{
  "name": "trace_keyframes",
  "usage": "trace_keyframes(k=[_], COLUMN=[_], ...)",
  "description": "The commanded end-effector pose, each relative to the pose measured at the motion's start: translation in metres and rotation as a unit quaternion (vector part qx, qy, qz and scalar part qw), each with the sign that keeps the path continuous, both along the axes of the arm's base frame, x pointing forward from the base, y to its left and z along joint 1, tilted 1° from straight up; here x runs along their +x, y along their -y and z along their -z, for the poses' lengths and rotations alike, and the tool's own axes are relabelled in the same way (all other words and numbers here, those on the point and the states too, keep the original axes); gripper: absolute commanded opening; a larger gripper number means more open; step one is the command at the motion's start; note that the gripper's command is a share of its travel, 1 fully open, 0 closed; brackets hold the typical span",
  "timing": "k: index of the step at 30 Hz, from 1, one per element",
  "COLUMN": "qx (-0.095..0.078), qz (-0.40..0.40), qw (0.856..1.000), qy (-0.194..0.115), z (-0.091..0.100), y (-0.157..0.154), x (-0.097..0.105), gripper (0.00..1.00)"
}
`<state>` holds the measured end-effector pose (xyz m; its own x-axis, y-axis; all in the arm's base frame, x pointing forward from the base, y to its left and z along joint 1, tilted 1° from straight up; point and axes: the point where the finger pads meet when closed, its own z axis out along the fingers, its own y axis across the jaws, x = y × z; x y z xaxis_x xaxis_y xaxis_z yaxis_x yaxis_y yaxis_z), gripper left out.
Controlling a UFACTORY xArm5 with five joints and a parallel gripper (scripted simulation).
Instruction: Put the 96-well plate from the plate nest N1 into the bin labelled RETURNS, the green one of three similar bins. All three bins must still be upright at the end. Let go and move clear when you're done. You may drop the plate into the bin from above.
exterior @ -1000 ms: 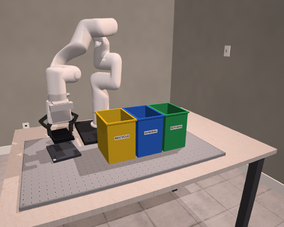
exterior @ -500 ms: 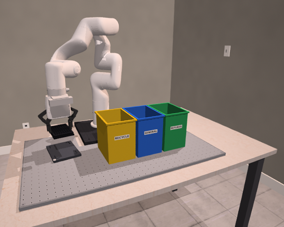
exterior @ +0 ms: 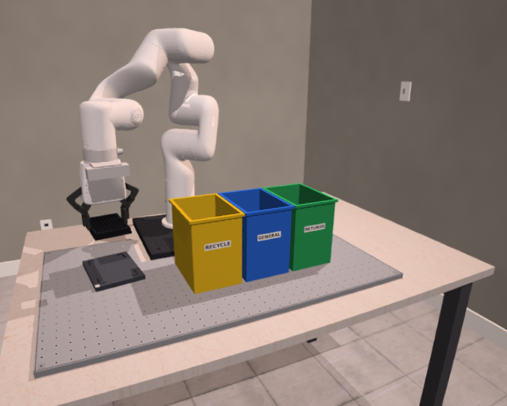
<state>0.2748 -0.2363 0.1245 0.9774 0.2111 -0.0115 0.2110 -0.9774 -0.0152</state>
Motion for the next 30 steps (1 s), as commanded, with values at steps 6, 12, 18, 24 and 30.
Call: trace_keyframes(k=[6, 12, 18, 24, 30], qx=[-0.001, -0.001, -0.001, -0.001, -0.001], qz=[0.000, 0.000, 0.000, 0.000, 0.000], qw=[1.000, 1.000, 1.000, 1.000, 1.000], qy=[0.002, 0.002, 0.002, 0.002, 0.002], z=[-0.017, -0.023, -0.033, -0.044, -0.050], y=[0.001, 0.001, 0.002, 0.002, 0.002], x=[0.001, 0.001, 0.001, 0.001, 0.001], gripper=[0.00, 0.00, 0.00, 0.00, 0.00])
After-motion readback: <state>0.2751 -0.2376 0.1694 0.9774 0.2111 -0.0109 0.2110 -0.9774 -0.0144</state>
